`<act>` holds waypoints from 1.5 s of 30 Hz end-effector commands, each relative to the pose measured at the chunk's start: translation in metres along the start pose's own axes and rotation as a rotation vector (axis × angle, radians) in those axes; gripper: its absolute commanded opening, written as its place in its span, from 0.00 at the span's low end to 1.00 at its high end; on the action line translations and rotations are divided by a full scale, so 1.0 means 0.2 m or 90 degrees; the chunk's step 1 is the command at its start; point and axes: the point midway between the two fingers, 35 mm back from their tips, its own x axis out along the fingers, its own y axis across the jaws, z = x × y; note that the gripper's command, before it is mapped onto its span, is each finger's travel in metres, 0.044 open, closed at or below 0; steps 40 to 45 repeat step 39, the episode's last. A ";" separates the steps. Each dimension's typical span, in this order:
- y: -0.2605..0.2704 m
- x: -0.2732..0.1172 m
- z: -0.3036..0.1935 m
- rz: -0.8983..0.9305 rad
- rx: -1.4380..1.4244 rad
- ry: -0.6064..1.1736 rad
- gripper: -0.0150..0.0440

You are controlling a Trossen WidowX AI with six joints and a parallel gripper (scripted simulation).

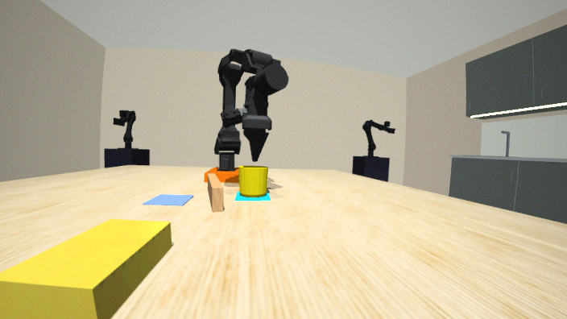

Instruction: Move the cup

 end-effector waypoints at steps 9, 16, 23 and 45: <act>0.00 -0.02 0.00 0.000 0.000 0.000 0.72; 0.00 -0.05 0.00 0.000 0.001 0.000 1.00; 0.01 -0.16 -0.01 0.001 0.002 -0.001 1.00; 0.02 -0.32 -0.02 0.002 0.000 0.001 1.00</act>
